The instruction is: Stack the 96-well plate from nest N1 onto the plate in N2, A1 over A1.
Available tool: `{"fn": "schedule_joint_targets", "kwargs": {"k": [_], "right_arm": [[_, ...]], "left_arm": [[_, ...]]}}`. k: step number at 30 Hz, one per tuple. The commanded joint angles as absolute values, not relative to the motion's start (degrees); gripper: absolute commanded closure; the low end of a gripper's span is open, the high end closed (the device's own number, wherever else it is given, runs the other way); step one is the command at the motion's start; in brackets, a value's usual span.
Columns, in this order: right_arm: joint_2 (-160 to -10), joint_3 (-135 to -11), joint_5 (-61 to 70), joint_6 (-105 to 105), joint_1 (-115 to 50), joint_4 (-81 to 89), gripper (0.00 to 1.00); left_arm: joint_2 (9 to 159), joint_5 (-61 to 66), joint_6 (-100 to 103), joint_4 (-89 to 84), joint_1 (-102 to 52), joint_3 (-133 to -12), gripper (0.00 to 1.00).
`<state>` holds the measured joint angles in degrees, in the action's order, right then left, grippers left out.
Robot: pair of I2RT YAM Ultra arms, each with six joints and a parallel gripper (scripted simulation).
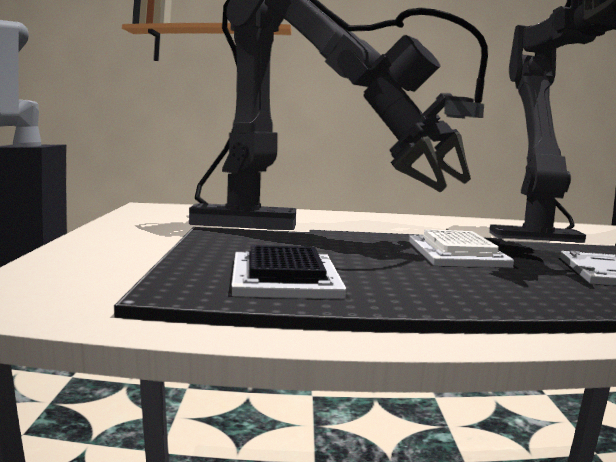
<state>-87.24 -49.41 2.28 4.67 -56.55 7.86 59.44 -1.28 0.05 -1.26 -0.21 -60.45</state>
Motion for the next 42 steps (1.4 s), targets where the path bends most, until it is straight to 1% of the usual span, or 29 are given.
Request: {"fn": "schedule_joint_targets", "kwargs": {"k": [1, 5, 11, 15, 20, 22, 26, 32, 37, 39, 40, 42], "right_arm": [[-86.8, -49.2, 1.7, 4.6, -57.1, 6.6, 0.0], [-86.3, -49.6, 1.3, 5.8, -57.1, 7.5, 0.0], [-88.9, -53.4, -2.5, 13.9, -58.0, 17.5, 0.0], [-92.8, -60.3, -4.8, 22.1, -59.1, 26.9, 0.0], [-98.2, -69.1, -5.7, 29.7, -59.6, 36.9, 0.0], [-98.2, -69.1, -5.7, 29.7, -59.6, 36.9, 0.0], [-103.6, -77.2, -4.9, 36.5, -59.1, 46.5, 0.0], [-111.6, -89.1, -2.9, 44.7, -58.4, 58.2, 0.0], [-118.5, -99.2, -1.1, 49.6, -57.5, 66.6, 0.0], [-118.5, -99.2, -1.1, 49.6, -57.5, 66.6, 0.0], [-120.5, -102.2, -0.7, 50.4, -57.3, 69.0, 0.0], [-122.5, -104.9, -0.2, 51.3, -57.0, 70.9, 0.0]], "left_arm": [[60.3, 0.0, -0.1, 0.2, 0.4, -59.6, 0.0], [59.8, 0.6, 0.7, -2.1, -0.1, -59.6, 0.0], [54.0, 3.2, 3.1, -16.4, -4.3, -61.8, 0.0], [46.3, 6.6, 4.7, -27.2, -9.3, -63.3, 0.0], [38.9, 7.9, 6.3, -38.9, -14.9, -65.9, 0.0], [38.9, 7.9, 6.3, -38.9, -14.9, -65.9, 0.0], [33.9, 9.7, 7.5, -49.3, -18.7, -68.4, 0.0], [27.4, 14.2, 7.9, -60.5, -19.7, -70.8, 0.0], [23.6, 11.3, 9.2, -65.3, -23.2, -72.6, 0.0], [23.6, 11.3, 9.2, -65.3, -23.2, -72.6, 0.0], [23.1, 9.4, 9.9, -65.7, -27.8, -72.9, 0.0], [22.8, 8.5, 10.4, -64.8, -30.6, -73.0, 0.0]]}}
